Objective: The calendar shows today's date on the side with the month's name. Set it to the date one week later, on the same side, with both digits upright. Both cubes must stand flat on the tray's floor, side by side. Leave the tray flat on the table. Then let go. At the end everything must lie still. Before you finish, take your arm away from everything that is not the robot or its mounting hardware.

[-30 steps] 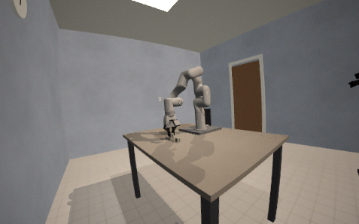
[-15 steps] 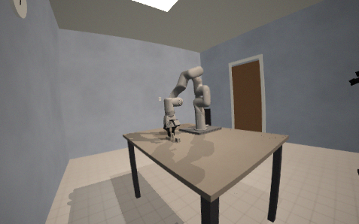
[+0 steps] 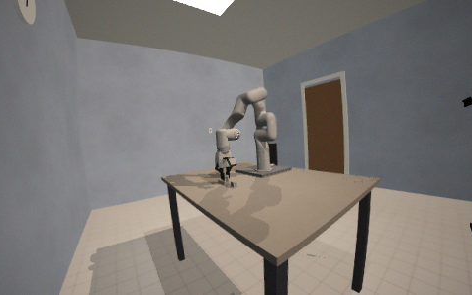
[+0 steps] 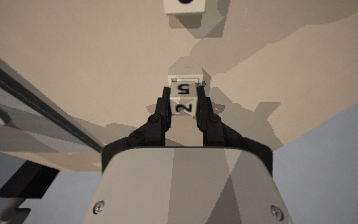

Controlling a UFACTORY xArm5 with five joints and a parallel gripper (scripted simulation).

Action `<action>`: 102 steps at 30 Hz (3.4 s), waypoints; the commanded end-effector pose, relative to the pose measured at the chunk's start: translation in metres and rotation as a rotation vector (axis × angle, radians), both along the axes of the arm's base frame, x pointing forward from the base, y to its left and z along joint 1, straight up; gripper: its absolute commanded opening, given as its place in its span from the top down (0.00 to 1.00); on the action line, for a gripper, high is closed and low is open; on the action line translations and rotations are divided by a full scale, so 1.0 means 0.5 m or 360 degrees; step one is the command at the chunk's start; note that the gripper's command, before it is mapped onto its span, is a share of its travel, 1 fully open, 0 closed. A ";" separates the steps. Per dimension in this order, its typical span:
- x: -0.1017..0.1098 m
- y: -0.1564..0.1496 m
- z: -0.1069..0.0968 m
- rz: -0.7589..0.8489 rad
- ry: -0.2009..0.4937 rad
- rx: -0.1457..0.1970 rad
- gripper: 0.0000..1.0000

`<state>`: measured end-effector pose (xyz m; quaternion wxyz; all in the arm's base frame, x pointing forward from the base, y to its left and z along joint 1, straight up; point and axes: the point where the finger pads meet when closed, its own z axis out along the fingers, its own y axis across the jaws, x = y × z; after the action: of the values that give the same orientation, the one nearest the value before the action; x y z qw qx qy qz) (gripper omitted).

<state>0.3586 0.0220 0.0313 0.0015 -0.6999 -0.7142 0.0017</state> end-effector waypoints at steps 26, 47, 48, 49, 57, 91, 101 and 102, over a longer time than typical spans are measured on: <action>0.002 0.000 0.002 0.0000 -0.0005 0.0000 0.73; 0.002 0.000 0.002 0.0000 -0.0005 0.0000 0.73; 0.002 0.000 0.002 0.0000 -0.0005 0.0000 0.73; 0.002 0.000 0.002 0.0000 -0.0005 0.0000 0.73; 0.002 0.000 0.000 0.0000 -0.0005 0.0000 0.73; 0.002 0.000 -0.019 0.0000 -0.0005 0.0000 0.73; 0.002 0.000 -0.019 0.0000 -0.0005 0.0000 0.73; 0.002 0.000 -0.019 0.0000 -0.0005 0.0000 0.73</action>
<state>0.3585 0.0219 0.0211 0.0015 -0.7000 -0.7142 0.0017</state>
